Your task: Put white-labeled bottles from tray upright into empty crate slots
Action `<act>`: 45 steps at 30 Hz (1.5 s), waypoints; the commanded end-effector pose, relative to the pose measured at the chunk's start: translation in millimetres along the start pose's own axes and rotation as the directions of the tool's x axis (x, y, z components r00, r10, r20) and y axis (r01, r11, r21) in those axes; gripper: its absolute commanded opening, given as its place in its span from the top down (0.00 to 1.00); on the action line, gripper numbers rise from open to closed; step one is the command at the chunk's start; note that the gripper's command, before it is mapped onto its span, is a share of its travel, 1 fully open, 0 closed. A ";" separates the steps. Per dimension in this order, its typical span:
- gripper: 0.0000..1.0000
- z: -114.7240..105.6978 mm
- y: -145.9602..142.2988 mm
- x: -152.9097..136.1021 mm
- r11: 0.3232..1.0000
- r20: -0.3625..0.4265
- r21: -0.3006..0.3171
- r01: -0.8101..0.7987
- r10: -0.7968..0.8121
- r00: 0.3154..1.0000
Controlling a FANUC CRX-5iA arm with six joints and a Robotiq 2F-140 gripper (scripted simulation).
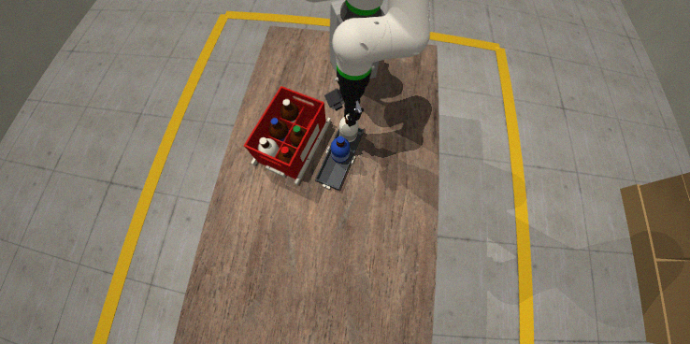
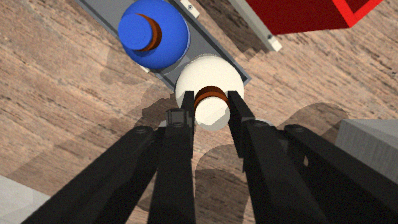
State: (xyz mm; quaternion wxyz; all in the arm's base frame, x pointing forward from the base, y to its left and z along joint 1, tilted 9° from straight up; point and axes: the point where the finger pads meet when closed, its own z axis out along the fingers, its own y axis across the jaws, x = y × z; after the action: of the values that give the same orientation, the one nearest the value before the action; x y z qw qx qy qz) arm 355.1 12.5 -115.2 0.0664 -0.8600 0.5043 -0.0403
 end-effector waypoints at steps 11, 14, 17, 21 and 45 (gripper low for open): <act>0.90 -8.8 -0.5 0.1 1.000 0.000 0.001 0.000 0.000 1.000; 0.90 -11.4 -0.5 0.1 1.000 0.000 0.001 0.000 0.000 1.000; 0.90 -14.1 -0.5 0.0 1.000 0.000 0.001 0.000 0.000 1.000; 0.90 -17.9 -0.5 0.0 1.000 0.000 0.001 0.000 0.000 1.000; 0.90 -38.6 -0.6 -0.3 1.000 0.000 0.001 0.000 0.000 1.000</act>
State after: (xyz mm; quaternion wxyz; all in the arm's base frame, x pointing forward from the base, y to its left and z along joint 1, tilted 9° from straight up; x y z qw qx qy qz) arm 349.8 10.2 -78.5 0.0664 -0.8600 0.5043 -0.0402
